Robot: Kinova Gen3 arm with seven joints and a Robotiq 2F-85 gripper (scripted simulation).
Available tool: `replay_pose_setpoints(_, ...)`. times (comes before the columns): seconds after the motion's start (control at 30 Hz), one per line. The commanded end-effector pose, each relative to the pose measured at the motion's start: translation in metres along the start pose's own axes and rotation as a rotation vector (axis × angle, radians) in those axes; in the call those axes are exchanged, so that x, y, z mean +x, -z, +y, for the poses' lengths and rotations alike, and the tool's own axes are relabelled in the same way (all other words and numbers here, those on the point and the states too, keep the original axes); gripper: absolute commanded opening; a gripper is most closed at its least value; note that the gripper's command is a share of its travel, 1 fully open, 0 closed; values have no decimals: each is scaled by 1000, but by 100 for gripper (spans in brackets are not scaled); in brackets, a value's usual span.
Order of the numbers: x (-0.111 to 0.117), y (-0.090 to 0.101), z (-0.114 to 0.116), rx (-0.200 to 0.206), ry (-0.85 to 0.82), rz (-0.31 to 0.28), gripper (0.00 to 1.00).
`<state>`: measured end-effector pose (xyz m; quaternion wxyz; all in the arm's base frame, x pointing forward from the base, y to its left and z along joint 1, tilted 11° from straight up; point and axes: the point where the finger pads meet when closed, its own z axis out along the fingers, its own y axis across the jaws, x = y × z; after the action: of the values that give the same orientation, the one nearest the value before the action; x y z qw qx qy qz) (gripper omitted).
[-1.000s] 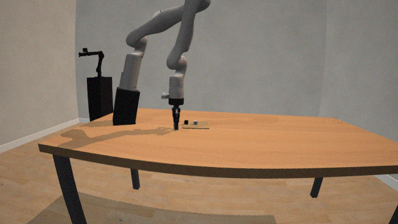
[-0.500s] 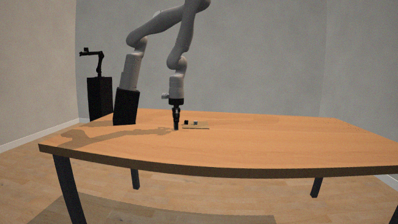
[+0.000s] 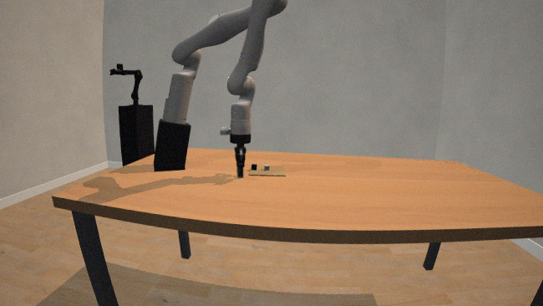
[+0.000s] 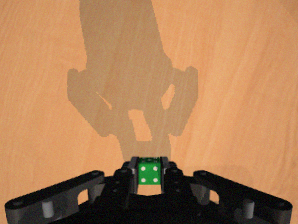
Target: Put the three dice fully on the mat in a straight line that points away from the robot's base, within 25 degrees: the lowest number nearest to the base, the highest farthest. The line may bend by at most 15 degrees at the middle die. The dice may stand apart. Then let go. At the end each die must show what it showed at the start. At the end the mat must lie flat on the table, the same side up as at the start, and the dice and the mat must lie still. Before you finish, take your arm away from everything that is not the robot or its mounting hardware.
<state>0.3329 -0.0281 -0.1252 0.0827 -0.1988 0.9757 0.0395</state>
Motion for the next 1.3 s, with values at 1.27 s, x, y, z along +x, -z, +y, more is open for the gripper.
replay_pose_setpoints(1.27,0,100,-1,4,12,0,15)
